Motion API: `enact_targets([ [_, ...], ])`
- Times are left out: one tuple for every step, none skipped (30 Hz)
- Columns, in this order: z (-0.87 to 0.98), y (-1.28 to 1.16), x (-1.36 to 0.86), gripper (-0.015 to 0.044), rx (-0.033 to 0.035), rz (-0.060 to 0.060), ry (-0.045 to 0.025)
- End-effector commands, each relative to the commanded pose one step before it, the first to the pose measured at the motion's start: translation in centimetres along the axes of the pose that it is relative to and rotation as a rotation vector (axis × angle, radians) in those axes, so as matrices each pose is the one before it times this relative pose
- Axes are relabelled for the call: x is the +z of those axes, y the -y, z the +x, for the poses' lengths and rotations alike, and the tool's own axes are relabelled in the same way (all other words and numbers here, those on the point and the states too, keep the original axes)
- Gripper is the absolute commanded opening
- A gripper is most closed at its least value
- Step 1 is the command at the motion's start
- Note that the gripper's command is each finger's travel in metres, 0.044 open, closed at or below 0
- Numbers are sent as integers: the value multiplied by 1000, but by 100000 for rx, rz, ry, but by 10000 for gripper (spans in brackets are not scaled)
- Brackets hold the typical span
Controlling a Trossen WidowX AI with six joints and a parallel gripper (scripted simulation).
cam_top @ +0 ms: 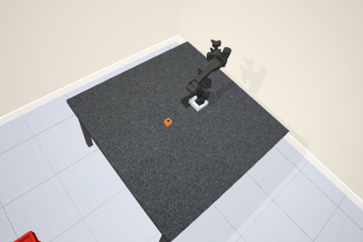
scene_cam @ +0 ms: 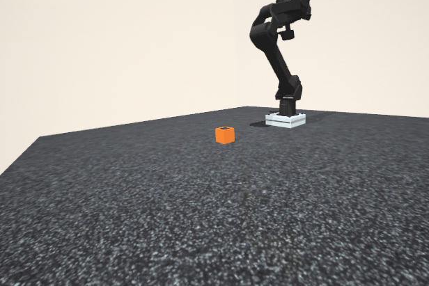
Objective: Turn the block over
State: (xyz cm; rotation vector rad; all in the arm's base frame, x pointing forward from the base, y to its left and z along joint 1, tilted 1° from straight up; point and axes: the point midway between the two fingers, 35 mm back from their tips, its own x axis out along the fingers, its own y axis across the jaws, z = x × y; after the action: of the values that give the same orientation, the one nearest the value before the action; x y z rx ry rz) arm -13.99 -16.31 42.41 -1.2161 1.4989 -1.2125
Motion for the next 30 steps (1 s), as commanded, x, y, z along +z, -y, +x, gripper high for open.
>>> enact_targets([
  [111, -30, 40, 426, 58, 828, 504],
  [335, -91, 126, 440, 214, 2473, 1516],
  [570, -161, 224, 440, 484, 4088, 2531],
  [708, -213, 288, 440, 794, 4864, 3046],
  [731, -234, 305, 440, 1024, 4795, 3030],
  [753, -257, 320, 440, 1251, 4721, 3000],
  [774, -280, 335, 440, 1474, 4643, 2957],
  [795, -303, 350, 440, 1693, 4560, 2900],
  [814, -328, 363, 440, 1907, 4473, 2829],
  [833, -352, 376, 440, 2115, 4382, 2746],
  [848, -353, 390, 440, 2244, 3837, 2458],
  [864, -378, 405, 440, 2419, 3737, 2363],
  [878, -403, 419, 440, 2586, 3632, 2258],
  [892, -428, 432, 440, 2745, 3523, 2144],
  [905, -454, 445, 440, 2894, 3410, 2022],
  [917, -480, 456, 440, 3034, 3294, 1892],
  [927, -507, 468, 440, 3165, 3175, 1754],
  [937, -534, 478, 440, 3285, 3052, 1610],
  [945, -561, 487, 440, 3394, 2927, 1459],
  [952, -588, 496, 440, 3492, 2799, 1303],
  [997, -664, 499, 440, 3896, 3108, 1443],
  [1006, -694, 501, 440, 3996, 2975, 1250],
  [1014, -722, 501, 440, 4081, 2839, 1051],
  [1021, -751, 500, 440, 4153, 2701, 848],
  [1026, -780, 498, 440, 4210, 2561, 642],
  [1031, -808, 495, 440, 4253, 2421, 433],
  [1035, -836, 491, 440, 4282, 2279, 222],
  [1037, -863, 486, 440, 4297, 2137, 10],
  [1039, -890, 480, 440, 4297, 1993, -202],
  [1039, -917, 473, 440, 4283, 1850, -413],
])
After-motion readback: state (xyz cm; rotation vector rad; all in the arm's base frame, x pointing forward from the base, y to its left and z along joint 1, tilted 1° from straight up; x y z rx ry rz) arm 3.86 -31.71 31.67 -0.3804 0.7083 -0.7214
